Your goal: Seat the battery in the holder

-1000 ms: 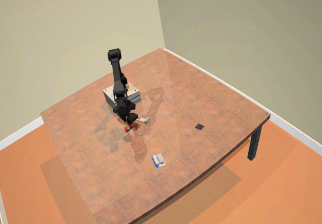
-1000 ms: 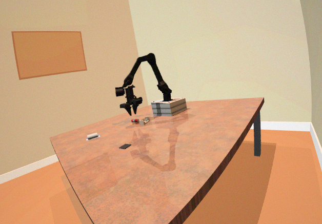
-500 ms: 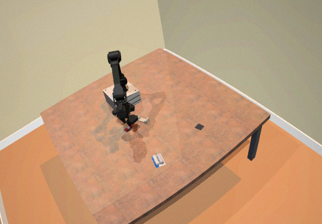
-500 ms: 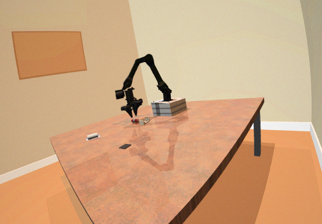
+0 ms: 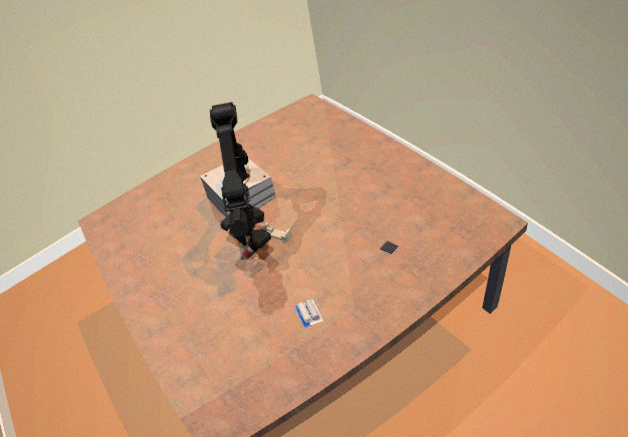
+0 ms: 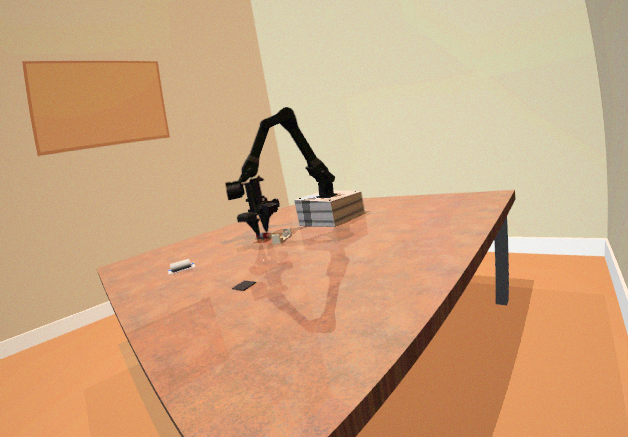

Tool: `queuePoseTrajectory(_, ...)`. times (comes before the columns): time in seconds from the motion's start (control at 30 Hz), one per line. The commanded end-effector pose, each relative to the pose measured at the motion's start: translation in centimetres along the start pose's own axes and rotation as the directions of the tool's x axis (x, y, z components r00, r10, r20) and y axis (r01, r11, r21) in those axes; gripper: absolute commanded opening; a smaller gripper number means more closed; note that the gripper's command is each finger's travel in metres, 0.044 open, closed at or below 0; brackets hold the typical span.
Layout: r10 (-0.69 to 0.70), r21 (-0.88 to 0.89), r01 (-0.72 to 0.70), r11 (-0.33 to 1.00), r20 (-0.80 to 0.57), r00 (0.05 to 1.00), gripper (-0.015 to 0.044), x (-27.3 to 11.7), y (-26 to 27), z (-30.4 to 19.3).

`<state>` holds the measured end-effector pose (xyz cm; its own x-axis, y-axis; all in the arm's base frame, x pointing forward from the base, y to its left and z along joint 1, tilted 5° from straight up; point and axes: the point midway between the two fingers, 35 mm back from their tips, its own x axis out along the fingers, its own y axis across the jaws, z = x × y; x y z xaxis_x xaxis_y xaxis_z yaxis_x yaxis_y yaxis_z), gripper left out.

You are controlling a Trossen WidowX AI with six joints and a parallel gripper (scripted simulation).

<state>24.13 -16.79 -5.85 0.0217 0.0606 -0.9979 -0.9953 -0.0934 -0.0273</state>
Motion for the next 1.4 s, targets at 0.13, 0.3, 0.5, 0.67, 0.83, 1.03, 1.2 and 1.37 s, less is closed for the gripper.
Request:
queuePoseTrajectory(0.13,0.000,0.001,0.000,1.000,0.005,1.000,0.0229,1.3,0.1,0.2)
queuePoseTrajectory(0.3,0.000,0.001,0.000,1.000,0.005,1.000,0.0176,1.5,0.2,0.2)
queuePoseTrajectory(0.5,0.000,0.001,0.000,1.000,0.005,1.000,0.0077,1.5,0.2,0.2)
queuePoseTrajectory(0.67,0.000,0.001,0.000,1.000,0.005,1.000,0.0066,1.4,0.1,0.2)
queuePoseTrajectory(0.83,0.000,0.000,0.000,1.000,0.005,1.000,0.0066,-2.3,0.1,0.1)
queuePoseTrajectory(1.03,0.000,0.026,0.000,1.000,0.005,1.000,0.0066,-3.6,0.0,0.4)
queuePoseTrajectory(1.2,0.000,0.212,-0.001,0.977,0.005,1.000,0.0066,-4.0,-0.6,1.8)
queuePoseTrajectory(1.37,-0.001,0.397,-0.001,0.918,0.006,1.000,0.0066,-4.4,-1.3,3.3)
